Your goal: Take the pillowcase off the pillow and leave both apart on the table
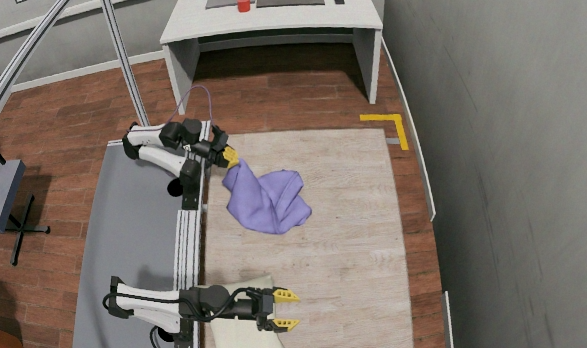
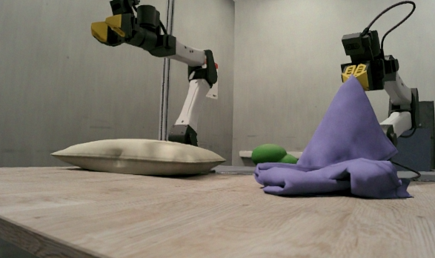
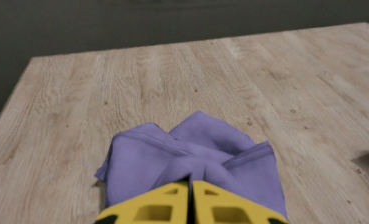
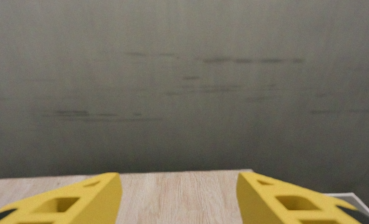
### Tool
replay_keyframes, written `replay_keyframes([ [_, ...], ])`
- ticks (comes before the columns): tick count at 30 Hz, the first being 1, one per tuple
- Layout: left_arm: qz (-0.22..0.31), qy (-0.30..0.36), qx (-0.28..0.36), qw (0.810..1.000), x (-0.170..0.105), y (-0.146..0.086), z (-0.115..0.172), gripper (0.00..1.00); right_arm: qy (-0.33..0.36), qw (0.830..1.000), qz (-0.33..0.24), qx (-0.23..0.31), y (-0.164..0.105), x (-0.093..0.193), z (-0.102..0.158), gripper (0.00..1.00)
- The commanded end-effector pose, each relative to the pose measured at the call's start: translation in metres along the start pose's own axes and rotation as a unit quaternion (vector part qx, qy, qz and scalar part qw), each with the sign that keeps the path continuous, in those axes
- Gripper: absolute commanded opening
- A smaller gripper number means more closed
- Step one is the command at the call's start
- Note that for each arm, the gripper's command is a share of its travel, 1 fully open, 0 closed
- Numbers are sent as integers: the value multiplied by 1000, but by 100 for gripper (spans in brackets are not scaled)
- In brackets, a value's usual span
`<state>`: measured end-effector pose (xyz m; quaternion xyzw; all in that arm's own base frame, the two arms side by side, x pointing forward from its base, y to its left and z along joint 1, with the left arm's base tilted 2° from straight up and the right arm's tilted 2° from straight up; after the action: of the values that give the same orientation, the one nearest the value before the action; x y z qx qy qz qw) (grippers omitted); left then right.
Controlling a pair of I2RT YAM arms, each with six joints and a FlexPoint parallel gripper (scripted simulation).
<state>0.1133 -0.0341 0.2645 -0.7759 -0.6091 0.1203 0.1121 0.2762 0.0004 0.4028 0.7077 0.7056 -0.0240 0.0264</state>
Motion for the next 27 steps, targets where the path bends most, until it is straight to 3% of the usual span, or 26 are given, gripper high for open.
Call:
replay_keyframes([
  [1,-7,-5,35,999,0,-4,2,0,2,1000,-1,-28,-8,1,-18,60],
  [6,-4,-4,43,999,-1,-8,1,0,2,1000,-1,-28,-8,1,-18,60],
  [9,0,-7,10,1000,-1,-10,-6,0,2,1000,-1,-28,-8,1,-18,60],
  [10,-2,-3,41,999,-1,-6,0,0,2,1000,-1,-28,-8,1,-18,60],
  [27,10,4,172,985,-3,-3,28,0,2,1000,-1,-28,-8,1,-18,60],
])
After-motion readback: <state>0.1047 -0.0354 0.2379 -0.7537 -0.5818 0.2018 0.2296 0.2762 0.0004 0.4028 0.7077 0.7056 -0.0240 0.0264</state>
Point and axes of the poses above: on each arm, the point where the finger pads meet when closed, its own y axis out along the fingers, its own x axis across the jaws, z = x × y, the point moved 10 cm from there along -y, back along the fingers, and after that the axes turned 4 degrees about -y, right-handed, at the moved point
